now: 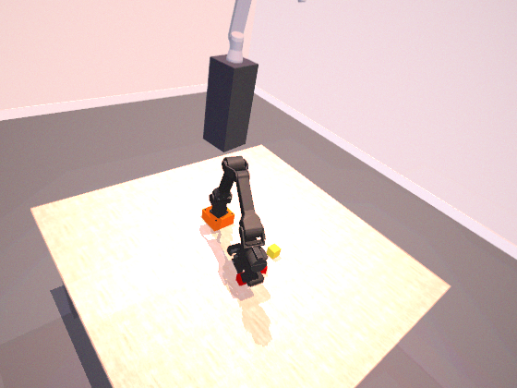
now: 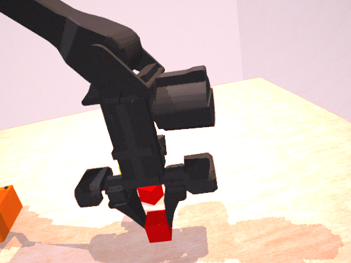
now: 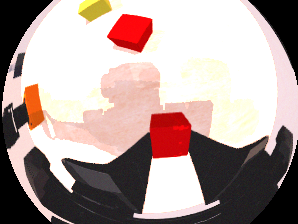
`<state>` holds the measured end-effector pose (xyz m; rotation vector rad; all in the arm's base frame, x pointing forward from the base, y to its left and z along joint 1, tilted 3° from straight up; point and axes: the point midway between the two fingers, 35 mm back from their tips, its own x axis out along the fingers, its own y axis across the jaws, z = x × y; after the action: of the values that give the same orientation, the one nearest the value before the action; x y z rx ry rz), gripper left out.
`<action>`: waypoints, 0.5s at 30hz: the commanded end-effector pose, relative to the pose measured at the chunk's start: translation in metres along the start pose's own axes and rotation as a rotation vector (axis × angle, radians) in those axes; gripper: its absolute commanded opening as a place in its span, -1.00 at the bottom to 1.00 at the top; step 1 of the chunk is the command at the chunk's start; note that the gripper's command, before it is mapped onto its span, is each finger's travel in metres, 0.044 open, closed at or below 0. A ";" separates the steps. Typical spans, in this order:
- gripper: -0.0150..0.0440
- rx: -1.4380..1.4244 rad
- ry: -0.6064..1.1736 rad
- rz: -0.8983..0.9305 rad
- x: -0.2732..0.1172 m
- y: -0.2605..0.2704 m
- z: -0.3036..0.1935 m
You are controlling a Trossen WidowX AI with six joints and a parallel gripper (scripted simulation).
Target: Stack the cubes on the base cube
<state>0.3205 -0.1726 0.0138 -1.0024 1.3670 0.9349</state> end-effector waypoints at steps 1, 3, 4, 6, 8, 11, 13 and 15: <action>-0.14 0.004 -0.002 -0.015 -0.012 -0.004 0.000; -0.14 0.003 -0.002 -0.014 -0.015 -0.004 0.000; -0.14 0.002 -0.002 -0.013 -0.017 -0.004 0.000; -0.14 0.001 -0.002 -0.011 -0.020 -0.004 0.000; -0.14 -0.001 -0.002 -0.010 -0.024 -0.004 0.000; -0.14 -0.003 -0.002 -0.008 -0.029 -0.004 0.001; -0.14 -0.004 -0.002 -0.006 -0.032 -0.004 0.001; -0.14 -0.005 -0.002 -0.005 -0.035 -0.004 0.001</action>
<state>0.3215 -0.1713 0.0384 -0.9991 1.3701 0.9469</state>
